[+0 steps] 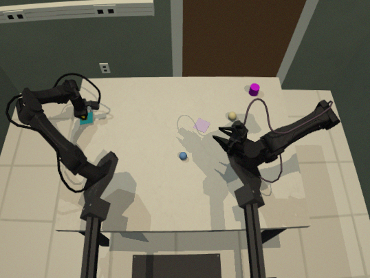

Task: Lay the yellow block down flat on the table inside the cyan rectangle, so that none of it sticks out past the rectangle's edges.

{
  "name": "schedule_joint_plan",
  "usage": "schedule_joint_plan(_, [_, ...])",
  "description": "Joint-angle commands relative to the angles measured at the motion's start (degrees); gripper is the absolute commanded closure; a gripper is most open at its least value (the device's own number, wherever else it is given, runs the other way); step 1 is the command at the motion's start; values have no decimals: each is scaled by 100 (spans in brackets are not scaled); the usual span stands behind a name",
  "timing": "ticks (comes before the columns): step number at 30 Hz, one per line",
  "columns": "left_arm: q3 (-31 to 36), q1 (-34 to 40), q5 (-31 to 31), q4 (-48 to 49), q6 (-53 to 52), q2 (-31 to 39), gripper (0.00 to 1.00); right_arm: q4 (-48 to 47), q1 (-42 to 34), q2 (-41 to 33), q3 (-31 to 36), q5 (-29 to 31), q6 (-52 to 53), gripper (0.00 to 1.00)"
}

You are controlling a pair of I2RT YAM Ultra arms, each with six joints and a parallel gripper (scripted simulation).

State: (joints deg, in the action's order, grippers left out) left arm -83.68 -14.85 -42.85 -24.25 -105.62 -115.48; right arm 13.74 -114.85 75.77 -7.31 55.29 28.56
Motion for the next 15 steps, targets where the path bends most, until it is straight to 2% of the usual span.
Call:
schedule_joint_plan(1, [114, 31, 127, 106, -70, -76, 73, 80, -64, -92, -69, 135, 36, 54])
schedule_joint_plan(15, [46, 55, 83, -5, -46, -41, 73, 80, -64, -92, -69, 135, 36, 54])
